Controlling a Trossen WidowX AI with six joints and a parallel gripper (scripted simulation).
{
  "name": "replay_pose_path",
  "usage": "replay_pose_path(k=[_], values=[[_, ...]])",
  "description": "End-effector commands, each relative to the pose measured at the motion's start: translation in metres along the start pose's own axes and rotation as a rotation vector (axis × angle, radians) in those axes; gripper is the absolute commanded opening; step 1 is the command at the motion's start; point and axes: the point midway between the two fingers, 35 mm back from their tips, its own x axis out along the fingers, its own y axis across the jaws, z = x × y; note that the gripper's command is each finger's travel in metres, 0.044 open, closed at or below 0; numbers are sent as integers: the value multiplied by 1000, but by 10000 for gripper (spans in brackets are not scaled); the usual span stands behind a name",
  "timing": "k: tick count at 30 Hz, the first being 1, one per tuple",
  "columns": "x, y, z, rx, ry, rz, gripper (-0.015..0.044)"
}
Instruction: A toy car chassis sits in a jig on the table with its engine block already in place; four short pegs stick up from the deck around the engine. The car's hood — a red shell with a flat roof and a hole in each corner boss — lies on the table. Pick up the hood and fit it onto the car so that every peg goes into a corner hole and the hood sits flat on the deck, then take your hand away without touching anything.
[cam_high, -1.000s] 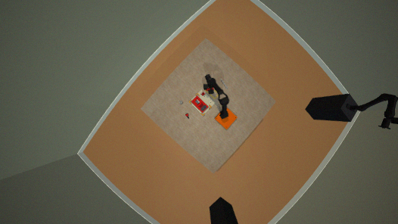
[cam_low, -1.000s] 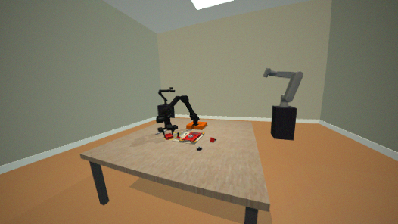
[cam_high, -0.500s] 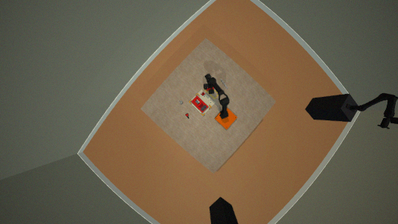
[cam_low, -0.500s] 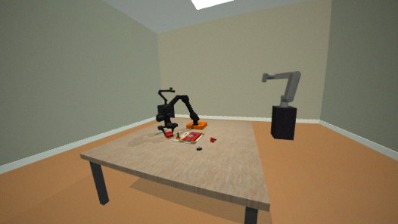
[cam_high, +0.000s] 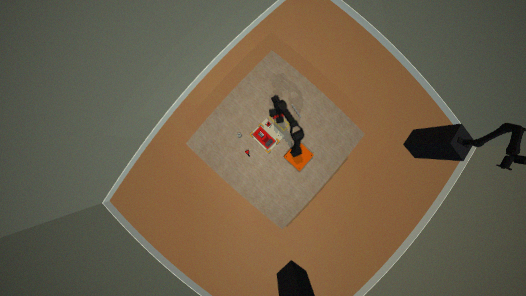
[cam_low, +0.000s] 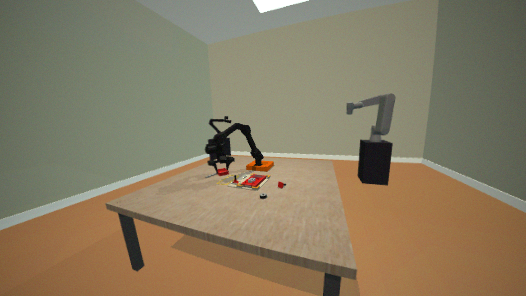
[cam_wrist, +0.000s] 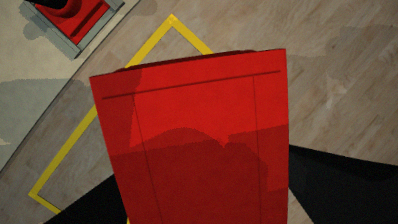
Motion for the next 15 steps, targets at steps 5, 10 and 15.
replay_pose_path(k=[5, 10, 15], values=[[-27, -1, 0, 1, -4, -13, 0], [-33, -1, 0, 1, -4, -13, 0], [-26, 3, 9, 36, -3, -6, 0]])
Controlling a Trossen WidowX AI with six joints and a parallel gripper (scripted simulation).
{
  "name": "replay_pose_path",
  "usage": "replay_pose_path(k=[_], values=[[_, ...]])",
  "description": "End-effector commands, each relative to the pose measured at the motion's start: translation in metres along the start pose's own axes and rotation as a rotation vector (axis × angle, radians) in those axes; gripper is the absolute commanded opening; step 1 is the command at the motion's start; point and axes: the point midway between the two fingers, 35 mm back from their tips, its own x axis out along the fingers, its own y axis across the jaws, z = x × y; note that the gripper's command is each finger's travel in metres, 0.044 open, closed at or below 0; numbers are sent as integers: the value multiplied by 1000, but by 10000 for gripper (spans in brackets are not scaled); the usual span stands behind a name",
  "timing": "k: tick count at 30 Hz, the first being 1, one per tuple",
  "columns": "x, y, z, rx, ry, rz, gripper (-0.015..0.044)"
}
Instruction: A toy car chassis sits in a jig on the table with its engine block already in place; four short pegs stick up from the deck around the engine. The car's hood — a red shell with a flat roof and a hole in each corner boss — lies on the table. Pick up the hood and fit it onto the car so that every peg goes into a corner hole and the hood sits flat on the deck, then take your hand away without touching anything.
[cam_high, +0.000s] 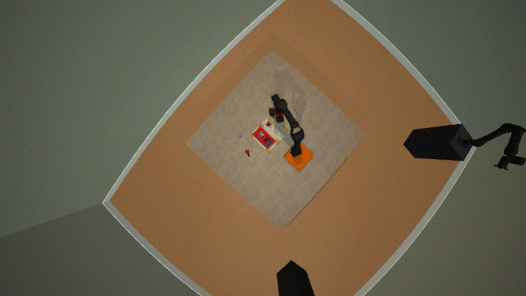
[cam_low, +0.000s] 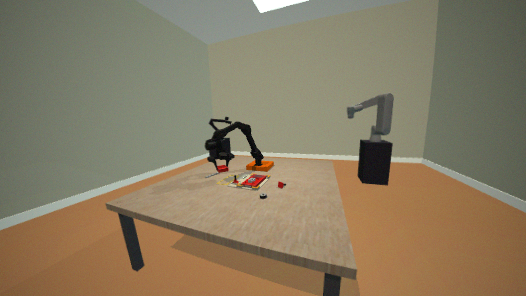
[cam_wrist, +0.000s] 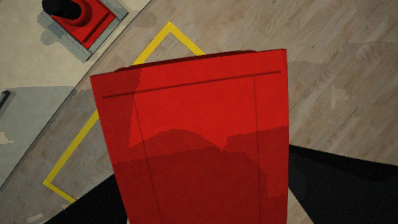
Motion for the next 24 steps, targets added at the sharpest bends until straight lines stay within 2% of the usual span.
replay_pose_path(k=[1, 24], values=[[0, 5, 11, 36, -1, 1, 0], [-4, 53, 86, 373, -11, 4, 0]])
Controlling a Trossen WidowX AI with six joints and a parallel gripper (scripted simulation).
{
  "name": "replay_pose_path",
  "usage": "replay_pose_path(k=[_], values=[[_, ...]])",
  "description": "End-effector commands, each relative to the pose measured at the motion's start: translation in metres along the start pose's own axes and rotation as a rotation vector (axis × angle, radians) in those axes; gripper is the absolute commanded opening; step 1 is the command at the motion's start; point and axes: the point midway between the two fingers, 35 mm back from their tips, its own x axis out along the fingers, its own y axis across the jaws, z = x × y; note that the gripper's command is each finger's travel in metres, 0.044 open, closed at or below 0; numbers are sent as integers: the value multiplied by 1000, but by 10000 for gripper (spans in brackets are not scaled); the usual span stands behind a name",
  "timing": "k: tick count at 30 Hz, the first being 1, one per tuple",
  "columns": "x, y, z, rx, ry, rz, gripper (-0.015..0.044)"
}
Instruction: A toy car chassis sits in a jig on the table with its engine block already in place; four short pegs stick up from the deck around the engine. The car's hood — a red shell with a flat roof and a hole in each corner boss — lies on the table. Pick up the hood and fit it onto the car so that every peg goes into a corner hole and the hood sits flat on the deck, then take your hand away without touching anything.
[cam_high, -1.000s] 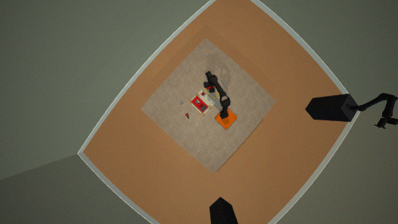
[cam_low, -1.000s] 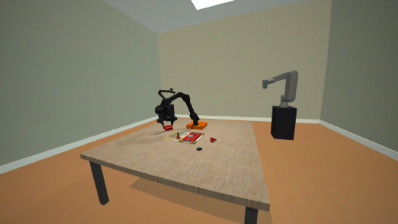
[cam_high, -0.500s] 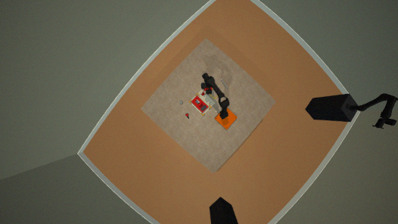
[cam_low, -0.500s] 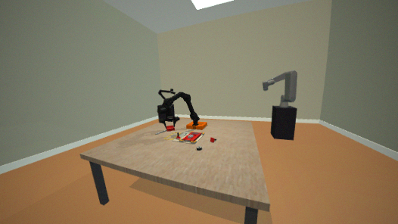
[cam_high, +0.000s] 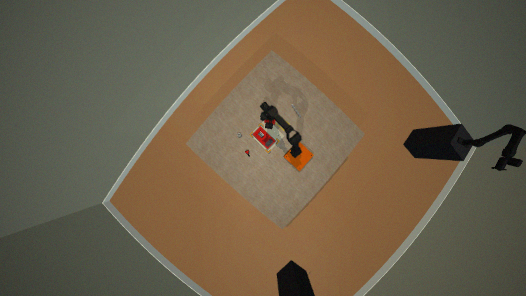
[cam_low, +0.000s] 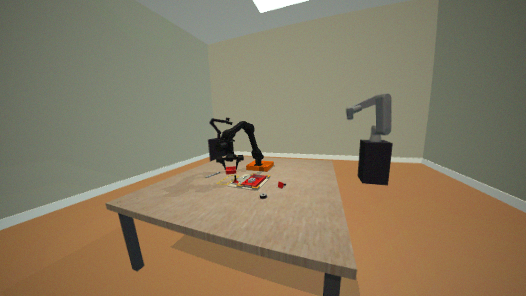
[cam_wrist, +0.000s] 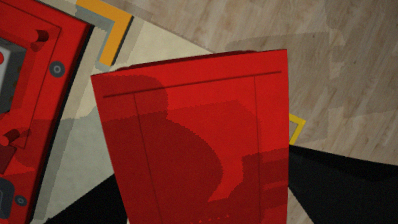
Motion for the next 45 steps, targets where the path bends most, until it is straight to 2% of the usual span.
replay_pose_path(k=[1, 37, 45], values=[[-4, 15, 10, 66, -14, -1, 0], [-8, 140, 58, 586, -16, 17, 0], [-8, 142, 56, 595, -16, 17, 0]])
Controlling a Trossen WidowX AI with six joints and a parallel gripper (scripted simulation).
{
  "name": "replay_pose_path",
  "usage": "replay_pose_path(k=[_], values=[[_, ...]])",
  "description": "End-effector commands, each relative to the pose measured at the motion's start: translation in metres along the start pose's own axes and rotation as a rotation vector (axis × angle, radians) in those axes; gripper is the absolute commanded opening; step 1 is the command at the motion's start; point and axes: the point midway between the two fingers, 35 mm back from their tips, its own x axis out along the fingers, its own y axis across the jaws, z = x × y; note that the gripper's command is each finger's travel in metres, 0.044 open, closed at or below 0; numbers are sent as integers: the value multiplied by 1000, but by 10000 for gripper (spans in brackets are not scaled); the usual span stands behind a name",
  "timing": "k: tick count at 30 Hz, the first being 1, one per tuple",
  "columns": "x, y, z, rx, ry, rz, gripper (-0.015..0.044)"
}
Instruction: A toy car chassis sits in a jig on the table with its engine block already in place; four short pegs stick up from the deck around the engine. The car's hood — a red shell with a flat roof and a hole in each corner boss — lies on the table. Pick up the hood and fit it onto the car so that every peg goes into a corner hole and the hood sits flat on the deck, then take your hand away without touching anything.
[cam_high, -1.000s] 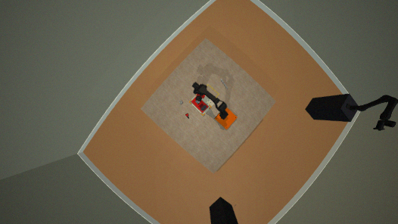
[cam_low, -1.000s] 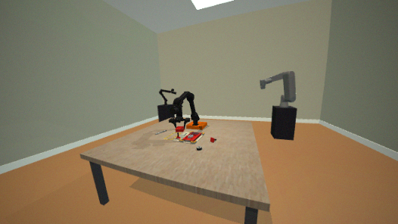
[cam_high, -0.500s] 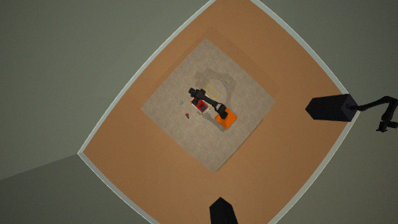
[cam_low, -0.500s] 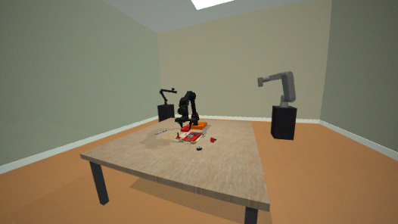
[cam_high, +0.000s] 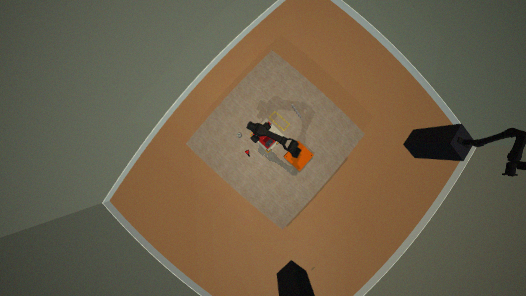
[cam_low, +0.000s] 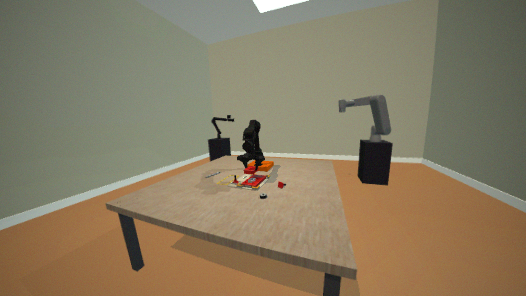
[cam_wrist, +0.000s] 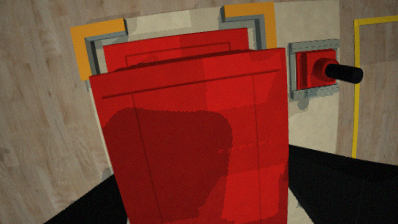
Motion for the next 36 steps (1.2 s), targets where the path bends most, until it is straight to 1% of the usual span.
replay_pose_path(k=[1, 7, 15, 36], values=[[-3, 1, -3, 14, -7, 8, 0], [10, 0, -1, 14, -7, 8, 0], [47, 2, 0, 14, -7, 8, 0], [47, 0, 1, 14, -7, 8, 0]])
